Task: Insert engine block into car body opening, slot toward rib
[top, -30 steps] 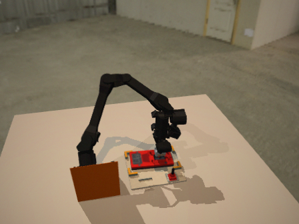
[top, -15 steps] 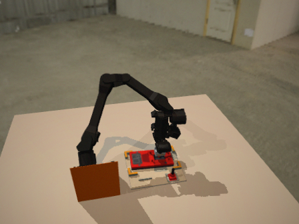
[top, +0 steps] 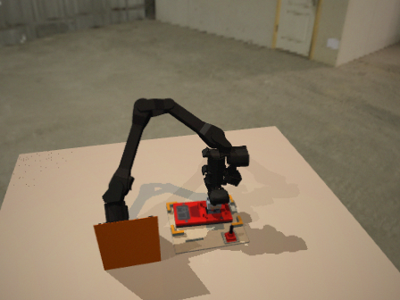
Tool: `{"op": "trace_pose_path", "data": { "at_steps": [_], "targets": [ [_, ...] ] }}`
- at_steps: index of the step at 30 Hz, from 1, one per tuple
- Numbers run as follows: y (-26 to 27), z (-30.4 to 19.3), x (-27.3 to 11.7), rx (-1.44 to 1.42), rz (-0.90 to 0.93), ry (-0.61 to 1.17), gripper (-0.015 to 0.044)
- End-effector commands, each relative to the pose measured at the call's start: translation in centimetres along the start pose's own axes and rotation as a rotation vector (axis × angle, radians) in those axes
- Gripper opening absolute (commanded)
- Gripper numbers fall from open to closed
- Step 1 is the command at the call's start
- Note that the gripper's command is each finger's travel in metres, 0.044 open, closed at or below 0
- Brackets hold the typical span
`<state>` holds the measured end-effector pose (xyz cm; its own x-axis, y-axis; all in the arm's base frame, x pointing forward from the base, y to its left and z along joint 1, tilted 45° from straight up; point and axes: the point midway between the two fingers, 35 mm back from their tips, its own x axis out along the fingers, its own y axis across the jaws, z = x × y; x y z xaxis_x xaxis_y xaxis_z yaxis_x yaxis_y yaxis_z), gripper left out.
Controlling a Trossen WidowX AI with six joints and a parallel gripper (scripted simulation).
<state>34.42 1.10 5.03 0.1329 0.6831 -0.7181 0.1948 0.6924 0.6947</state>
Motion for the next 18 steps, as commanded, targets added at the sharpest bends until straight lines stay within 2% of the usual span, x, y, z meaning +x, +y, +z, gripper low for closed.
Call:
{"op": "trace_pose_path", "data": {
  "at_steps": [1,18],
  "targets": [
    [0.19,0.07,-0.06,-0.015,0.005,-0.002,0.0159],
    [0.23,0.07,-0.01,0.030,0.005,-0.002,0.0159]
  ]
}}
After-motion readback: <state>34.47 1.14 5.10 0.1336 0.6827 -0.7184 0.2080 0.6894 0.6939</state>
